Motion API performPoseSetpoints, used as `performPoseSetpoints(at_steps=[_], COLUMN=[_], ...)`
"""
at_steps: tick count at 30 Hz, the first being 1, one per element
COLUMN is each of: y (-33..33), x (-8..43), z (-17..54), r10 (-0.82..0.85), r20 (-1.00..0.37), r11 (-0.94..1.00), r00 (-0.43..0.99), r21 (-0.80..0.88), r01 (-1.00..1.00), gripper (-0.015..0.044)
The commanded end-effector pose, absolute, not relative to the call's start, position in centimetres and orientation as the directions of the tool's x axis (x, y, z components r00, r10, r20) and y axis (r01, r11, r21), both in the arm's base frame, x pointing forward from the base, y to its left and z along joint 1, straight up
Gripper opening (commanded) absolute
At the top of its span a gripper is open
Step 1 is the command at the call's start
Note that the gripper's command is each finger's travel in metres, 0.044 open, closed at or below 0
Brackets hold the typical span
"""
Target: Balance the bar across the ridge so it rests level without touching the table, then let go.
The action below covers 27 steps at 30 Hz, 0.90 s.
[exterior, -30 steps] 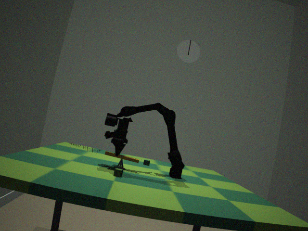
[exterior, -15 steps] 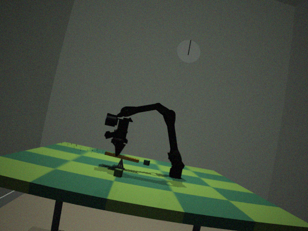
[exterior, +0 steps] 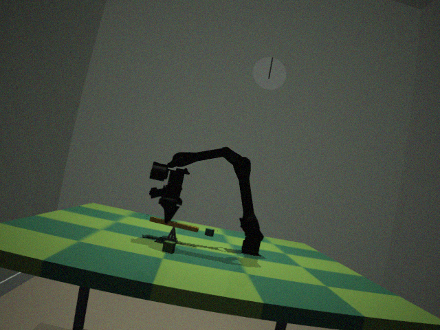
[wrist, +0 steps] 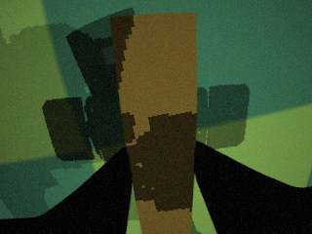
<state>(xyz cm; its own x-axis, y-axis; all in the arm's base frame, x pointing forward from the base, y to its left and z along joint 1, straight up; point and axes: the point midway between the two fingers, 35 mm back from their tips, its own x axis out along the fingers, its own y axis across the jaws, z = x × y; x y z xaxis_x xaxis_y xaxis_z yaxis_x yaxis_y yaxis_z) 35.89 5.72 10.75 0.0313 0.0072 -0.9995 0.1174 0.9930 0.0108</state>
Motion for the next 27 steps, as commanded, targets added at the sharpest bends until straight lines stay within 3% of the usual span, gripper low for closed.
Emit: performPoseSetpoints(at_steps=[1, 27], y=[5.68, 5.71], x=[35.87, 35.91], z=[10.47, 10.74], r10=[0.004, 0.007], r20=[-1.0, -0.999], r11=[0.993, 0.993], r00=[0.028, 0.032], r21=[0.008, 0.011], r01=[0.118, 0.118], gripper=[0.0, 0.0])
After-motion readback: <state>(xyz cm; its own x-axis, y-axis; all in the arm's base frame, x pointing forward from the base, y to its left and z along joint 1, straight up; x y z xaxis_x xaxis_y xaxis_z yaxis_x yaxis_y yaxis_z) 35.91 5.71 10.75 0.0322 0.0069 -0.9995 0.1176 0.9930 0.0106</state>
